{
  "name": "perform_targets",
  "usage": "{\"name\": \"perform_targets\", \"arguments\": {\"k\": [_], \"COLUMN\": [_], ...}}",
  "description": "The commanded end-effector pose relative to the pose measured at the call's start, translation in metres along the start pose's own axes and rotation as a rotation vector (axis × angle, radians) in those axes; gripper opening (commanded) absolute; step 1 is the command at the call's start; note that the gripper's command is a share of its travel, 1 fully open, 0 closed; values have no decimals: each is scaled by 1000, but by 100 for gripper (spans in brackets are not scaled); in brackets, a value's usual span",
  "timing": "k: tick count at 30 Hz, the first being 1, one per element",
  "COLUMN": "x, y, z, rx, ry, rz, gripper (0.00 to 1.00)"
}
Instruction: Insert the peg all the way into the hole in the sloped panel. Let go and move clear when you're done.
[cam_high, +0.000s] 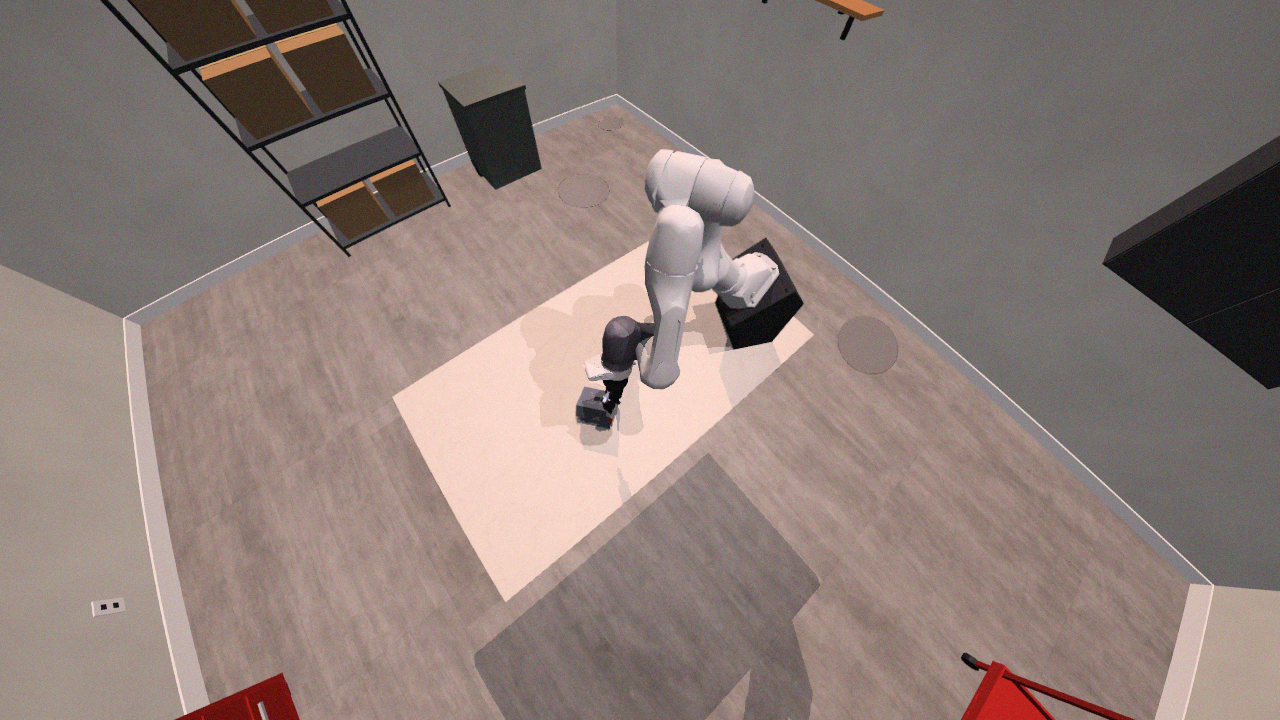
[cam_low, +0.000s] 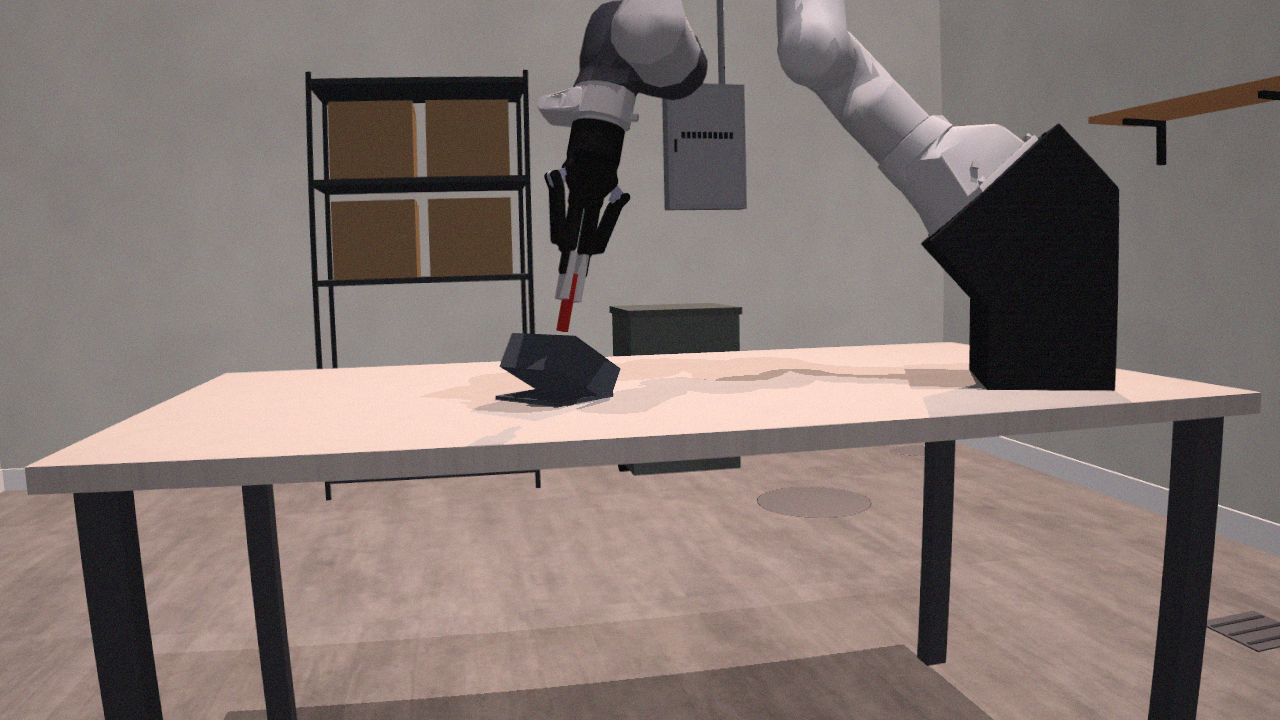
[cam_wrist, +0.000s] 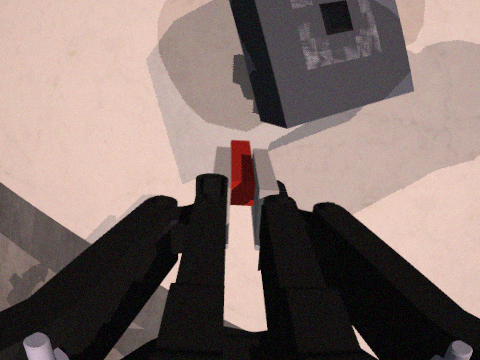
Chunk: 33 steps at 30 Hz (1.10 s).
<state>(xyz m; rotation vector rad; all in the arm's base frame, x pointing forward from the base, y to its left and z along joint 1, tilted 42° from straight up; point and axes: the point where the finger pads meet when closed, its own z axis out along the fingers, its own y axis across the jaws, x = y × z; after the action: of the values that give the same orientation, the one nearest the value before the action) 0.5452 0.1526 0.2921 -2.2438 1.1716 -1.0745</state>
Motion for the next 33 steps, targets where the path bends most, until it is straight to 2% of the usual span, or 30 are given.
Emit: {"name": "perform_targets", "arguments": {"k": [1,33], "x": [15,57], "y": [-16,3], "z": [-8,-18], "rx": [33,79], "ry": [26,5], "rz": [-5,261], "gripper": [0,0]}}
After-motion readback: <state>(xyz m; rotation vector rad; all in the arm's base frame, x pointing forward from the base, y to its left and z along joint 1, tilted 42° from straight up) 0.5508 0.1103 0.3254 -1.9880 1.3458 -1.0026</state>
